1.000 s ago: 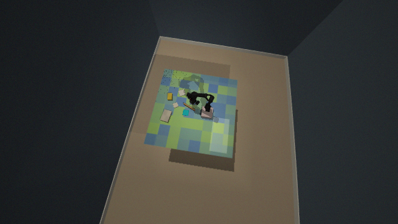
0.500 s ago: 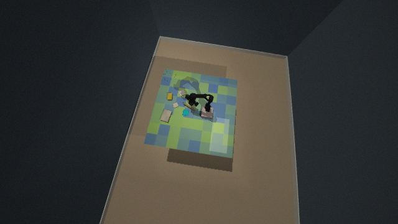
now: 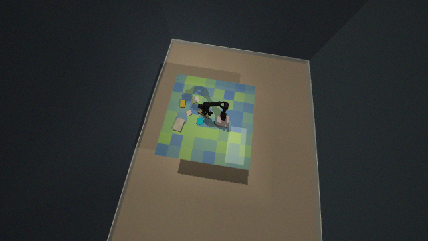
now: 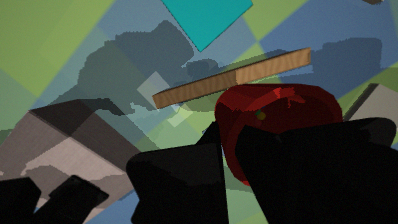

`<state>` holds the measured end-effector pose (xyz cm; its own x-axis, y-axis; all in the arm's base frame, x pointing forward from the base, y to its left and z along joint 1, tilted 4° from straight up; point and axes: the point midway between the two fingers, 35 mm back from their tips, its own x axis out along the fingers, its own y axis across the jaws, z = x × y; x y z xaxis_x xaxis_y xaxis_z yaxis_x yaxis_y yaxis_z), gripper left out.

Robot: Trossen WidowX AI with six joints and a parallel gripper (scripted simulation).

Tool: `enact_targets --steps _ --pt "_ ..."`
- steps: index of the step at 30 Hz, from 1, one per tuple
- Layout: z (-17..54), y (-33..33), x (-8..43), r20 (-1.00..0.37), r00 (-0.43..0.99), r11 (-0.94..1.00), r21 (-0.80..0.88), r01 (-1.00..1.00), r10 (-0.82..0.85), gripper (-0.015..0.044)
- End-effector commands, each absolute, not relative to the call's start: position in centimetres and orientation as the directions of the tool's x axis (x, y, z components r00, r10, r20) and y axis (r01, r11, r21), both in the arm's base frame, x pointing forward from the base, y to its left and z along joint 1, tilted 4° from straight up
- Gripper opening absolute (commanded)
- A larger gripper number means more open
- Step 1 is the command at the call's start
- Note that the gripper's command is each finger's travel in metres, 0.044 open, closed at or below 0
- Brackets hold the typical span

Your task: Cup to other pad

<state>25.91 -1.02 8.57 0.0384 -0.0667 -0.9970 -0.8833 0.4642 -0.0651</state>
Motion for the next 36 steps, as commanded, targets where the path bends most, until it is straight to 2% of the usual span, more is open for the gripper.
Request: enact_targets --steps 1,36 --pt "8.5 -0.5 26.2 -0.997 0.035 0.465 -0.064 -0.883 -0.071 0.0" --pt "8.4 7.0 28.9 -0.997 0.037 0.466 -0.063 -0.883 -0.064 0.0"
